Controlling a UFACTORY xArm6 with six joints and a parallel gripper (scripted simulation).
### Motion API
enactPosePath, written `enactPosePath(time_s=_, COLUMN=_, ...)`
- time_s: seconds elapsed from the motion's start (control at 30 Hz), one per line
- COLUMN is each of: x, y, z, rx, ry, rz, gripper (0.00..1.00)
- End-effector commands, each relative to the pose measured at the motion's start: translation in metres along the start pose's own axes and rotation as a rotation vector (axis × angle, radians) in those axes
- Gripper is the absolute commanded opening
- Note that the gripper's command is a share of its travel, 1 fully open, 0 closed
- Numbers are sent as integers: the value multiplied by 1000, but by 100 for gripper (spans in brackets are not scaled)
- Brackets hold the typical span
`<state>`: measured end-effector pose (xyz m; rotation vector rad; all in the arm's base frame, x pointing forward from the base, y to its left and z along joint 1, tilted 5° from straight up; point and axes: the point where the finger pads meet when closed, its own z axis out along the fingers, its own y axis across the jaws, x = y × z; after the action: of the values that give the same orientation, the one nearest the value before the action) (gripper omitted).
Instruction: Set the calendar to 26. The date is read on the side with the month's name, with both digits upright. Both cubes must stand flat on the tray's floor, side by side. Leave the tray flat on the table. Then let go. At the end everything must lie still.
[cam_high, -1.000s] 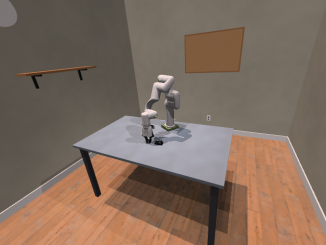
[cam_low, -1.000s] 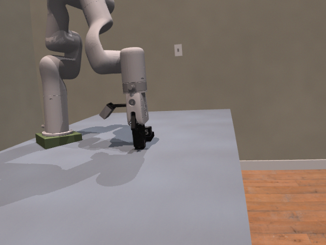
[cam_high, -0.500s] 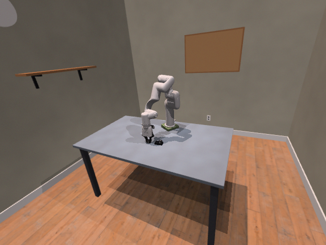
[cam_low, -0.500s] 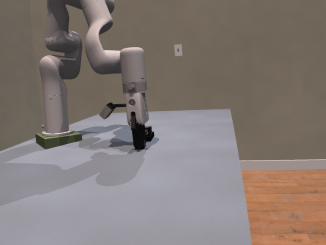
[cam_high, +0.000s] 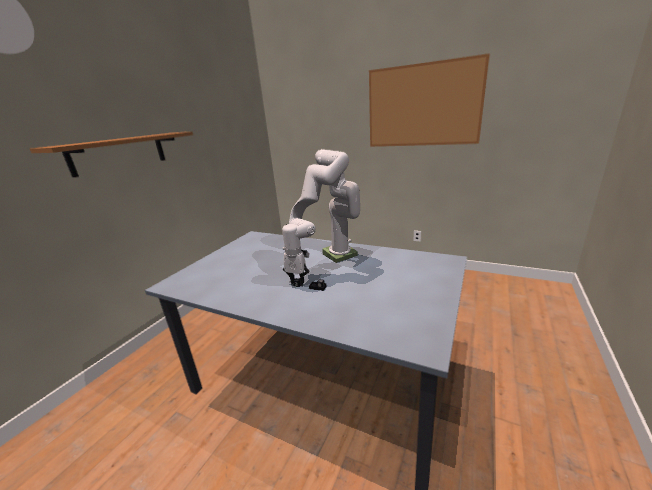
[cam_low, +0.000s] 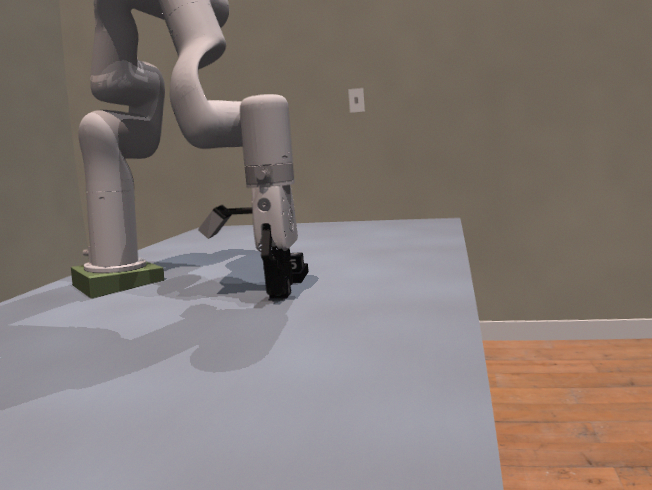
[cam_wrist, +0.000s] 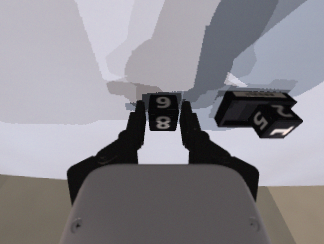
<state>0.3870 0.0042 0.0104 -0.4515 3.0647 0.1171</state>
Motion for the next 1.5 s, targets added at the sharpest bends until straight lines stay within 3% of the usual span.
enactPosePath(time_s=0.0, x=-1, y=0, z=-1, rx=1, ry=-3, rz=0, gripper=47)
enactPosePath(time_s=0.43, x=-1, y=0, z=-6, rx=1, ry=-3, rz=0, gripper=47)
enactPosePath(time_s=0.67, x=-1, y=0, z=-25, rx=1, ry=-3, rz=0, gripper=47)
enactPosePath(time_s=1.07, x=-1, y=0, z=-83, rx=1, ry=-3, rz=0, gripper=47)
enactPosePath(time_s=1.37, x=-1, y=0, z=-91, rx=1, ry=-3, rz=0, gripper=47)
enactPosePath(time_s=1.4, x=-1, y=0, z=-91, rx=1, ry=-3, rz=0, gripper=100)
enactPosePath(time_s=1.47, x=-1, y=0, z=-91, rx=1, ry=-3, rz=0, gripper=100)
